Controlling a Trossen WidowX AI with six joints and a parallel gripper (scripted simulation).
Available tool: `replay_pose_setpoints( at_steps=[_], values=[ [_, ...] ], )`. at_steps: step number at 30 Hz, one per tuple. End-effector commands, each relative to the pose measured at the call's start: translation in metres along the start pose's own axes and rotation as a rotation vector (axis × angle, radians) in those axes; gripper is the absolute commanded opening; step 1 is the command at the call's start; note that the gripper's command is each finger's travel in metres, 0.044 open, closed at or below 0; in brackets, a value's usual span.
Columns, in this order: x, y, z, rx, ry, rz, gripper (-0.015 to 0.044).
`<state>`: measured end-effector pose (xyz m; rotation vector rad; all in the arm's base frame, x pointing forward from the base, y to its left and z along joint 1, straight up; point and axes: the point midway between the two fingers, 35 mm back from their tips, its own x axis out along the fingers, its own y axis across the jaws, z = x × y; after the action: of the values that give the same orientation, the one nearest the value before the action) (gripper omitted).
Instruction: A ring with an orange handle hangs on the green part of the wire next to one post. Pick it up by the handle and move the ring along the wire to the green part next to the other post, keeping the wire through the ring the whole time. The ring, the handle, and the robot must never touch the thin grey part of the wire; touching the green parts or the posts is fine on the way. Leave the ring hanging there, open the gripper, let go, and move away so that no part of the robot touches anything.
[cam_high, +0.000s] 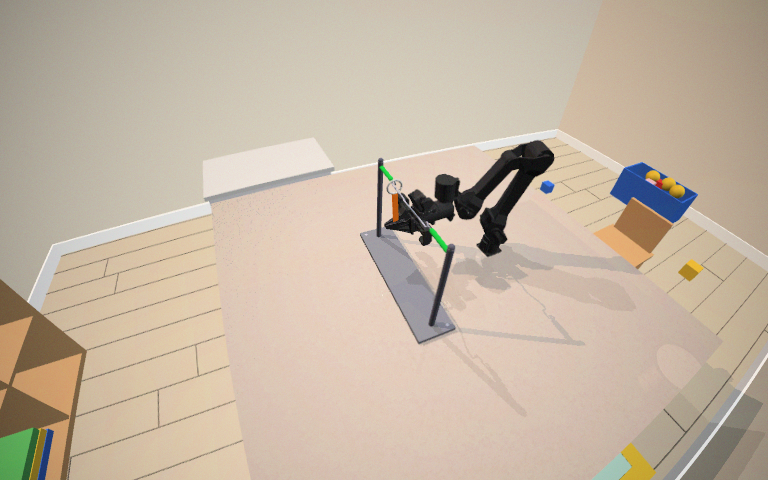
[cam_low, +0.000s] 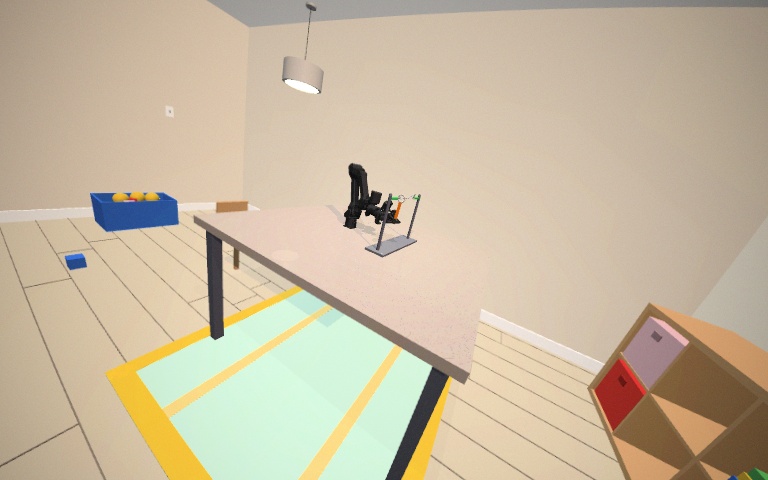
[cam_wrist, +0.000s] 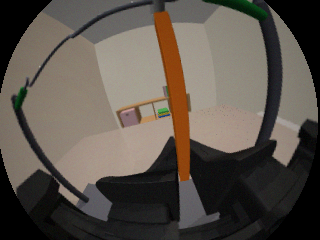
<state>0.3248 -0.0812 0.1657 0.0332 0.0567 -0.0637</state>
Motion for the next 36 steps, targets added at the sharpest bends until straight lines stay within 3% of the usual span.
replay_pose_setpoints(
  at_steps=[1, 18, 36],
  values=[
    [-0.002, 0.006, -0.001, 0.024, 0.012, -0.015, -0.015],
    [0.0, 0.033, 0.002, 0.103, 0.01, -0.043, -0.015],
    [0.001, 0.035, 0.004, -0.032, 0.011, 0.015, -0.015]
  ],
)
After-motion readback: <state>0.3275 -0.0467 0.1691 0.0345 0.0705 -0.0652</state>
